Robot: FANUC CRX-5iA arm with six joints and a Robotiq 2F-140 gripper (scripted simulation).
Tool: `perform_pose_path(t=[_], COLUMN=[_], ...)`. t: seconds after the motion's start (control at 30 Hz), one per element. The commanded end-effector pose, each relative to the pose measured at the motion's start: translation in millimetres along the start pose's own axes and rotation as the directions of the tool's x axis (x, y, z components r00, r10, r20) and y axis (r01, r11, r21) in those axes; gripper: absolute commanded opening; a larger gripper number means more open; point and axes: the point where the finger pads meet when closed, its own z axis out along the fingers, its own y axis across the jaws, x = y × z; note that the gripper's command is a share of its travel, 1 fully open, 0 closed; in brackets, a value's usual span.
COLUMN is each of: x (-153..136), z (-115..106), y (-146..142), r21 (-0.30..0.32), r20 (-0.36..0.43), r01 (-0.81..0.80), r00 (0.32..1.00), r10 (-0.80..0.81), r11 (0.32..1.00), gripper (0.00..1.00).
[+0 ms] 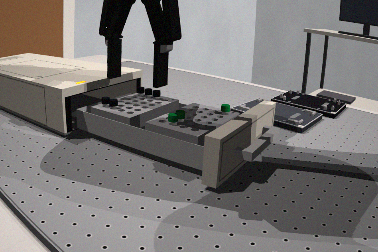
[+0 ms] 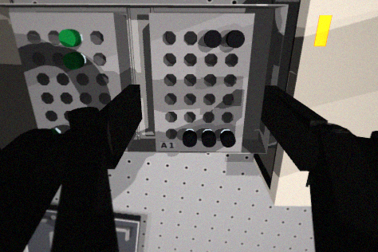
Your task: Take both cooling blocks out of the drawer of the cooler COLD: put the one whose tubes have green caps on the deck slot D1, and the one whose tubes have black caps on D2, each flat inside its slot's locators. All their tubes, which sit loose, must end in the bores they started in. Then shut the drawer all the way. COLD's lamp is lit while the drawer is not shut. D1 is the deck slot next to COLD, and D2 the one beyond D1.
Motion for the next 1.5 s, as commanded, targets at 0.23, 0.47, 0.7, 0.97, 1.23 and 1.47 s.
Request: perform_pose_path(t=[0.23,0.47,0.7,0.97,1.23,1.47], x=[0,0,0,0,0,0], z=[12,18,19,27,38,44], y=[1,1,1,1,1,1], r21=[-0.002,-0.002,-0.002,-0.002,-0.002,-0.002], r20=[0.000,0.000,0.000,0.000,0.000,0.000], r01=[0.000,0.000,0.000,0.000,0.000,0.000], r00=[1.000,1.000,1.000,1.000,1.000,1.000], r10=[0.000,0.000,0.000,0.000,0.000,0.000], r11=[1.000,1.000,1.000,1.000,1.000,1.000], gripper=[0.66,0.66,0.66,0.66,0.66,0.66])
